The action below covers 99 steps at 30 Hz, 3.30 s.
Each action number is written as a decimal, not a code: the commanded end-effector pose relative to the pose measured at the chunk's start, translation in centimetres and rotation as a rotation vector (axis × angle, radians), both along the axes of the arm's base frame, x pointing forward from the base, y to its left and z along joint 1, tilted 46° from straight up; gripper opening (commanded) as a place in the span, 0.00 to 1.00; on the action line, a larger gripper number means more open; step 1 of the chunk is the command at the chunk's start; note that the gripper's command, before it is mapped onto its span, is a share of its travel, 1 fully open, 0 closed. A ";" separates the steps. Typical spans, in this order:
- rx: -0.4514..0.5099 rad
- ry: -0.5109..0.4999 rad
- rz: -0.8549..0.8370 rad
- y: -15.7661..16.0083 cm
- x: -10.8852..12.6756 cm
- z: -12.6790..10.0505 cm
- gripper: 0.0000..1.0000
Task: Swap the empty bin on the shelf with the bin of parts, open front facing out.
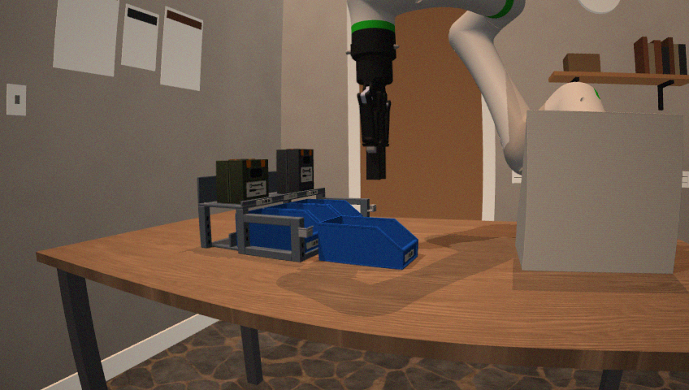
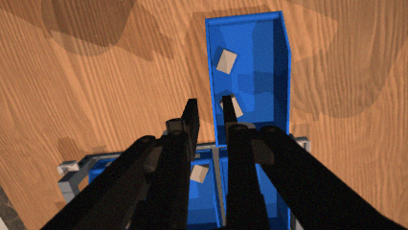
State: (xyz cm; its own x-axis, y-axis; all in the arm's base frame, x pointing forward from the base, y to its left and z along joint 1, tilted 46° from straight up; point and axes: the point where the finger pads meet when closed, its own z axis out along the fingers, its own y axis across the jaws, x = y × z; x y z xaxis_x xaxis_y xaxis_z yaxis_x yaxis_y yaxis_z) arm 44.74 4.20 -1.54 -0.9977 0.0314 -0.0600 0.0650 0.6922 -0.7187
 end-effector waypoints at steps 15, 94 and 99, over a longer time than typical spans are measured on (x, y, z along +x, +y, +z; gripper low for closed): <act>0.001 -0.001 0.002 -1.3 0.1 -1.3 0.24; 0.001 -0.001 0.002 -4.7 0.3 -4.6 0.24; 0.001 -0.001 0.002 -4.7 0.3 -4.6 0.24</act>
